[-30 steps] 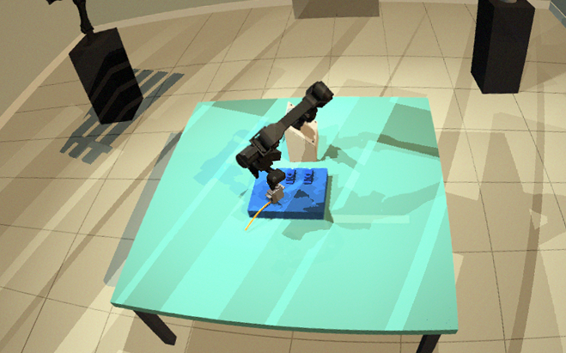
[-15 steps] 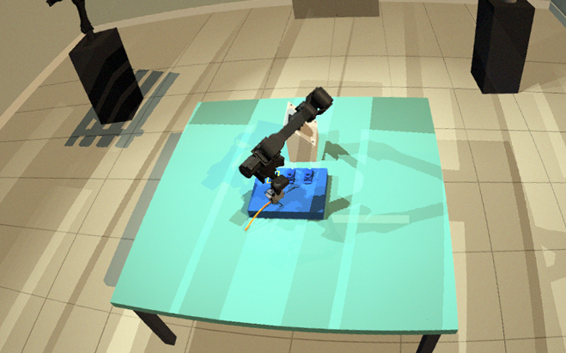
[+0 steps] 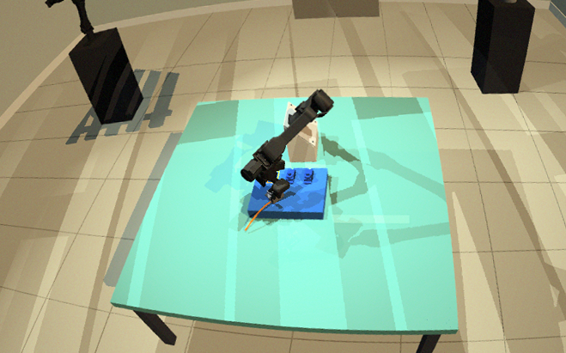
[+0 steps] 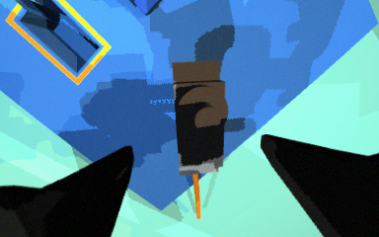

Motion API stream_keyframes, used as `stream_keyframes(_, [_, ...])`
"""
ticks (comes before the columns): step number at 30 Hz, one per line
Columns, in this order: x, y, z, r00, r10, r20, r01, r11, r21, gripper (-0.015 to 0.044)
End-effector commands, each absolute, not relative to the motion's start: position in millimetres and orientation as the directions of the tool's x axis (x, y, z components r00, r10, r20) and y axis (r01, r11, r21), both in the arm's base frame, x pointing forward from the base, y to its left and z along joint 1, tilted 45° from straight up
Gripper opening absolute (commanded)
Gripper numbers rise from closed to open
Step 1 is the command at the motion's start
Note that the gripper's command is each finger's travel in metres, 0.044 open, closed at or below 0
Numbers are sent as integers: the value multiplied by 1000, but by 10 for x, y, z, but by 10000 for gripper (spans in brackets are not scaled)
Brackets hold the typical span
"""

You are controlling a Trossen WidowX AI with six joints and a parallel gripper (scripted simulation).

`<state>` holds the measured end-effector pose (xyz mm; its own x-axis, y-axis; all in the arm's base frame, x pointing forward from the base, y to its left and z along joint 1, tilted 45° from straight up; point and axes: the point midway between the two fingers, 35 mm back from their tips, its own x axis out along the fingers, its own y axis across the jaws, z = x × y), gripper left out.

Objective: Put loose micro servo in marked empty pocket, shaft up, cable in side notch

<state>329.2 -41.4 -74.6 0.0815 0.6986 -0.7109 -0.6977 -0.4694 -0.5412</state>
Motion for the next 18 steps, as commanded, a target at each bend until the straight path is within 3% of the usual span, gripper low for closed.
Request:
stream_keyframes(1, [3294, -393, -765, 84, 701, -709, -701, -464, -542, 414])
stream_keyframes(12, [3294, -393, -765, 84, 701, -709, -701, -464, -542, 125])
stream_keyframes(18, [3294, -402, -757, 84, 701, -709, -701, -464, -542, 65])
